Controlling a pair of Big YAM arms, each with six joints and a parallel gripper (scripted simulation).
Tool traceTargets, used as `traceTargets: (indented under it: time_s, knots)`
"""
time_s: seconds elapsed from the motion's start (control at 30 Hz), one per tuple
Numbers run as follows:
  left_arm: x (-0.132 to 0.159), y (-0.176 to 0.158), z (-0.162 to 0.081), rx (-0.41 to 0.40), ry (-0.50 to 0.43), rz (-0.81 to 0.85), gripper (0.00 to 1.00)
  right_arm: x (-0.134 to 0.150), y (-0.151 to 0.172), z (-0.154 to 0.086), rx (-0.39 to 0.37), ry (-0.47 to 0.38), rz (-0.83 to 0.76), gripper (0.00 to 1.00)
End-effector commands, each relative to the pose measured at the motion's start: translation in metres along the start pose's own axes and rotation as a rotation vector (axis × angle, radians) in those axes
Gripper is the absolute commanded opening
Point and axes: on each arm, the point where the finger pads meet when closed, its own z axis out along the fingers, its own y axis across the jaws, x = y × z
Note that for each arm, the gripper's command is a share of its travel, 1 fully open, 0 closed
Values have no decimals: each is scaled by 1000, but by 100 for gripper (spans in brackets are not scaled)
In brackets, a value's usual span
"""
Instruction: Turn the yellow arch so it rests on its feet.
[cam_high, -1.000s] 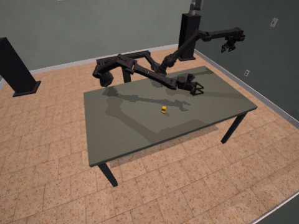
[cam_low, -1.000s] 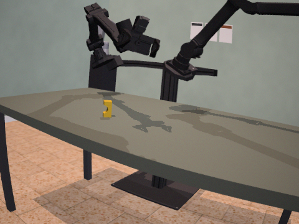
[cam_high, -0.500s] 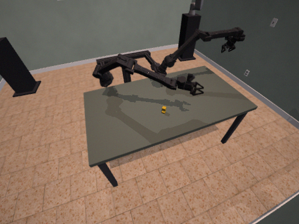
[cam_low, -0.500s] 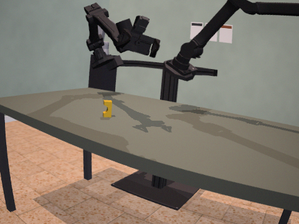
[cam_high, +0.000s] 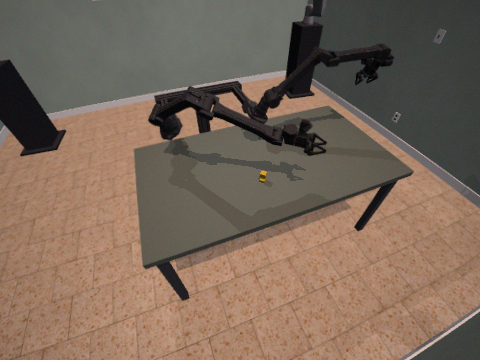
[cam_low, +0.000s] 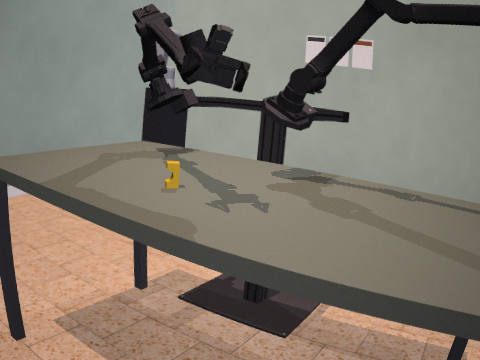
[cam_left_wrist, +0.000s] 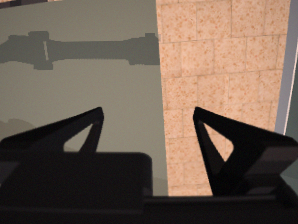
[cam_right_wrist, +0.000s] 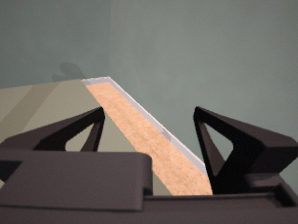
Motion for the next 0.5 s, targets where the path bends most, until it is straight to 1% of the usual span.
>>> traceTargets:
  time_s: [0.0,0.2,0.27,0.47]
  knots:
    - [-5,-7,-18,40,0,-10,100,-6,-71,0,69,-1,34,100]
    - [-5,-7,-18,40,0,-10,100,5,-139,-7,129,21,67,100]
    - [-5,-7,-18,40,0,-10,100,5,-139,-7,129,21,67,100]
    - [-5,-7,-18,40,0,-10,100,22,-230,-27,212,50,110,100]
